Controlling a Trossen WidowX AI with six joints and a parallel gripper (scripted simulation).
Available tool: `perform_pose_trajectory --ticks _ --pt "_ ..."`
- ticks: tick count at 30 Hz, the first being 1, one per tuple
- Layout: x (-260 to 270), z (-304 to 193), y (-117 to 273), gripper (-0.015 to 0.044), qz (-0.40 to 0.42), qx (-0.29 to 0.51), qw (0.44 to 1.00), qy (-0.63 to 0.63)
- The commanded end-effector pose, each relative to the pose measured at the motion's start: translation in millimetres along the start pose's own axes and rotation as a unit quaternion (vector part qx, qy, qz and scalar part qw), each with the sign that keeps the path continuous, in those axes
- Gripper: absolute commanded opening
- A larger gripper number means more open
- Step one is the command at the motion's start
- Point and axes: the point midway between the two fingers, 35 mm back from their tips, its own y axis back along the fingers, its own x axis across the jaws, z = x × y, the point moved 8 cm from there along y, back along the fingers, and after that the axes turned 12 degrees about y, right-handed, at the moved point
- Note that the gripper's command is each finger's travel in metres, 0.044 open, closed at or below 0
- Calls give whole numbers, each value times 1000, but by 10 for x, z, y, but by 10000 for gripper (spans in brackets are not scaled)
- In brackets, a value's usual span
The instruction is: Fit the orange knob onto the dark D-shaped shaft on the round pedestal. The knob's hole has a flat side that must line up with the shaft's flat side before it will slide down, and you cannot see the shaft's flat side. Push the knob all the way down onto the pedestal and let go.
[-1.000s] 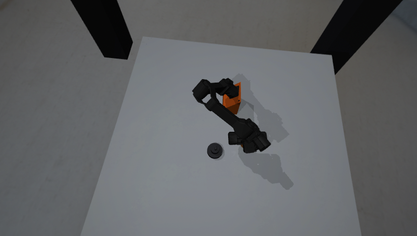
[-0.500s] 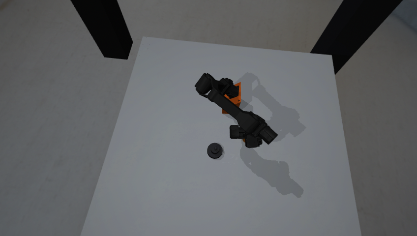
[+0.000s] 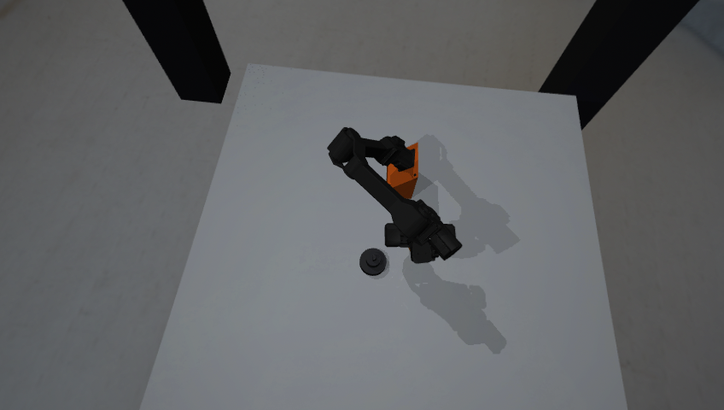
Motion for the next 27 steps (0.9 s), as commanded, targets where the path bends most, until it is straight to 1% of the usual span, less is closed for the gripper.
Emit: perform_pose_trajectory --ticks 1,27 --pt "-104 1 -22 0 0 -4 1000 -1" --pt "-863 -47 -271 0 -6 -2 1000 0"
